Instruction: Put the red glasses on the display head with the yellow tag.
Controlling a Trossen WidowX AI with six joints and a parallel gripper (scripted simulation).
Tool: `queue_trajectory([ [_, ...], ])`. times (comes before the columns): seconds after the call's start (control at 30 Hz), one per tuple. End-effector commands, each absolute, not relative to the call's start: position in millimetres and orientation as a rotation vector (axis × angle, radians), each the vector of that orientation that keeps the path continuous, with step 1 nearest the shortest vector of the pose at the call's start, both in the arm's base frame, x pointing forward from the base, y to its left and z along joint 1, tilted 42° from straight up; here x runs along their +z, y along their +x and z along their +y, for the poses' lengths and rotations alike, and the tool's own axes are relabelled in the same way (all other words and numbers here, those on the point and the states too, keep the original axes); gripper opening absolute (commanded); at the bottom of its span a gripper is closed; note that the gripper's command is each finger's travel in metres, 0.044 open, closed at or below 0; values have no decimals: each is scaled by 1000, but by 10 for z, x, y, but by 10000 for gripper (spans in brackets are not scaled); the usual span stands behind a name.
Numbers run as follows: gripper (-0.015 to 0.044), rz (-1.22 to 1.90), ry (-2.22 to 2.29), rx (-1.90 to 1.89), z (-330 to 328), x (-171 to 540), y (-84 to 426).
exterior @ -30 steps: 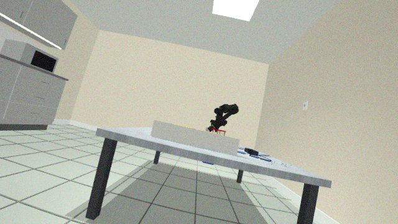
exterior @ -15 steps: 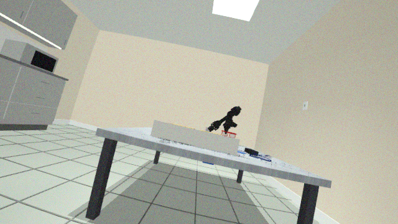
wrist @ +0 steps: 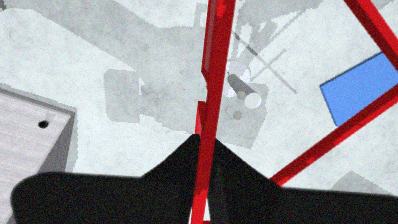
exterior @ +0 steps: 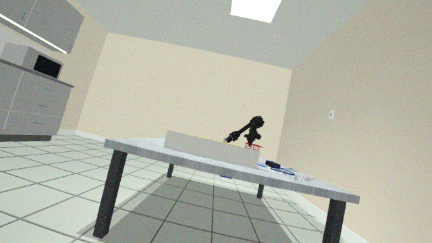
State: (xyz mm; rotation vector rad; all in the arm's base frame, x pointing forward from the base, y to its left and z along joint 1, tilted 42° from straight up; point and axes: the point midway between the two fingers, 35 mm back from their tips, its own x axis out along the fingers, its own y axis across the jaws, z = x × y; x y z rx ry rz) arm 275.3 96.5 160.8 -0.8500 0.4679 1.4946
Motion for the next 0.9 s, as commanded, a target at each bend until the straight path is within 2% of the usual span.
queue_trajectory([
  [0.0, 0, 460, -851, 1498, 1048, 1537, 2765],
  [0.33, 0, 457, -848, 1498, 1366, 1201, 2783],
  [0.87, 0, 457, -848, 1498, 1406, 1220, 2699],
])
